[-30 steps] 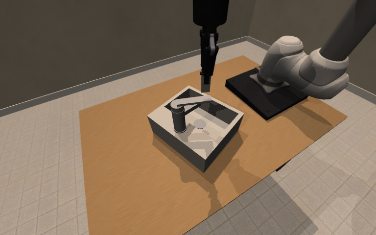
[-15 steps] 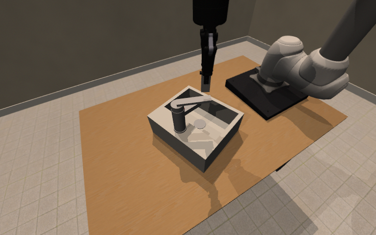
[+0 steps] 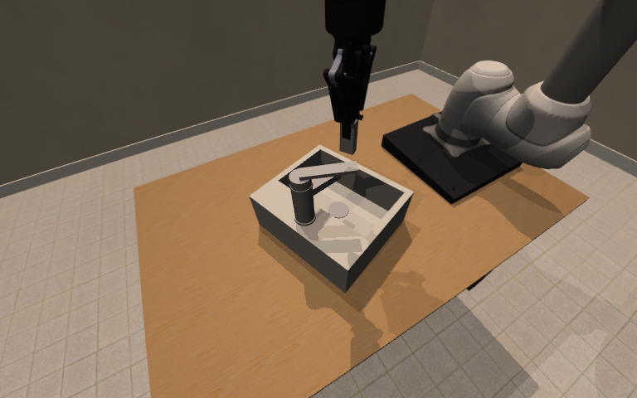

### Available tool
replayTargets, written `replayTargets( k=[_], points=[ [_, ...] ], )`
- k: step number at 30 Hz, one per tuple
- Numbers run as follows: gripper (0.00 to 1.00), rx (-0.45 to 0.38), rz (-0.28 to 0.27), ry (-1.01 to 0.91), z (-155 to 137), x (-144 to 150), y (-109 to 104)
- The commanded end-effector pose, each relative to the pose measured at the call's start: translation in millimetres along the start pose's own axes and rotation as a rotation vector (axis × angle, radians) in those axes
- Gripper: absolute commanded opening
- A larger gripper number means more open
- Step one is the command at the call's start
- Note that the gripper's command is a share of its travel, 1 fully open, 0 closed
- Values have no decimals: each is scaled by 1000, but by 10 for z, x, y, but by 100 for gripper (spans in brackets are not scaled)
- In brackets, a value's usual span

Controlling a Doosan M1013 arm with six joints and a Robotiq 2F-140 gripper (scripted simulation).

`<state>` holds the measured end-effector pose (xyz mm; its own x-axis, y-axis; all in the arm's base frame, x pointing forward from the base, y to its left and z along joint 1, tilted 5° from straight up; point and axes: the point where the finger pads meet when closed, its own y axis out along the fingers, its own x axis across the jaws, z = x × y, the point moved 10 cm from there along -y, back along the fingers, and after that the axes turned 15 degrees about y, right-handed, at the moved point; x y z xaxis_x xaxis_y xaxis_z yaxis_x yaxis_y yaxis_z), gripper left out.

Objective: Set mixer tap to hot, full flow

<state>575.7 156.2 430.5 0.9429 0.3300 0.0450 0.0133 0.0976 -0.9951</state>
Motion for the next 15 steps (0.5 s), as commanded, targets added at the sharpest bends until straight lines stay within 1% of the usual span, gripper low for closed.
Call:
replayTargets(
  k=[1, 3, 4, 15],
  points=[
    [0, -10, 0, 279, 11, 2, -47],
    [0, -10, 0, 279, 11, 2, -47],
    [0, -9, -1, 431, 10, 1, -57],
    [0, 12, -7, 984, -7, -11, -172]
  ],
)
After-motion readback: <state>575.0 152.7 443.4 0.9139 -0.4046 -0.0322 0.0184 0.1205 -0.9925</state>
